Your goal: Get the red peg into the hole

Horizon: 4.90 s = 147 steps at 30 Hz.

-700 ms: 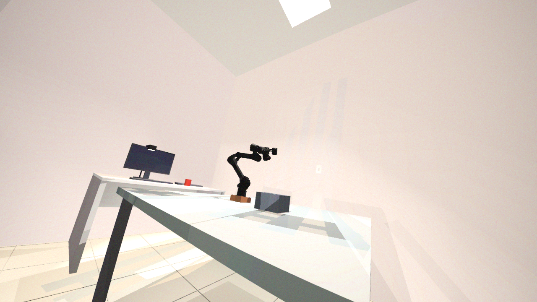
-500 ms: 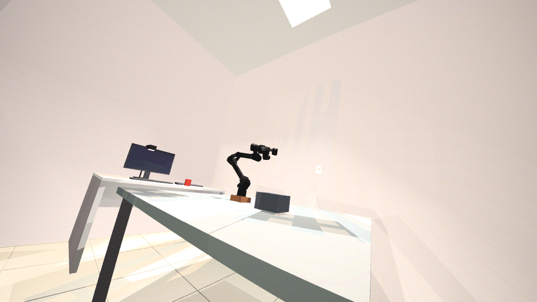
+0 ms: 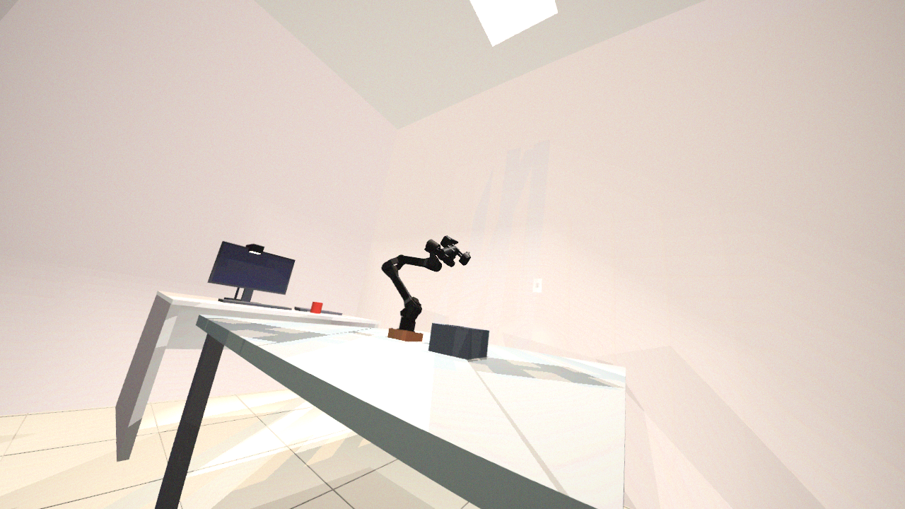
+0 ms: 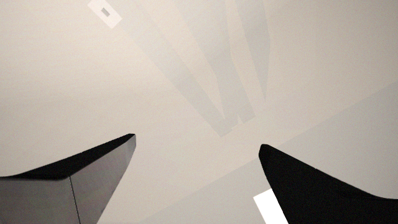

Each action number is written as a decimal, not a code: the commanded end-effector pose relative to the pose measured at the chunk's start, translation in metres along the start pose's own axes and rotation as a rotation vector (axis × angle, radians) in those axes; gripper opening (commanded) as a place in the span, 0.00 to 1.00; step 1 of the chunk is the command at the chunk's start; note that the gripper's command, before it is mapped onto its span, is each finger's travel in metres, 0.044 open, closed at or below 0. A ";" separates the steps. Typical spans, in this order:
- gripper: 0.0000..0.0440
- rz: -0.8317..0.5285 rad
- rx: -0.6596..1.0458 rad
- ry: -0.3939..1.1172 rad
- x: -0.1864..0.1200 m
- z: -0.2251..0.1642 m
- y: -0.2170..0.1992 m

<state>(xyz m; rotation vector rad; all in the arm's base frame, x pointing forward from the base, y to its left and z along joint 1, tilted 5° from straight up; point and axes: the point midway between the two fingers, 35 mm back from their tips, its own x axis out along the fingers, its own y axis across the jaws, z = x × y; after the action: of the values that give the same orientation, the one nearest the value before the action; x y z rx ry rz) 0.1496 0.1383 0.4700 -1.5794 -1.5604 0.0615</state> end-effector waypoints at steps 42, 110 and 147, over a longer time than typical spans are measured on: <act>1.00 0.182 1.398 0.591 0.007 -0.021 0.126; 1.00 0.472 1.831 2.883 -0.212 0.159 0.247; 0.09 0.073 1.561 3.392 -0.273 0.220 0.286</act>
<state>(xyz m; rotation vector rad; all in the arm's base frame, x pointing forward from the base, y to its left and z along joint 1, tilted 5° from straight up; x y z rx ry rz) 0.1859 0.0841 0.0224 -2.0583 -3.6949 1.8911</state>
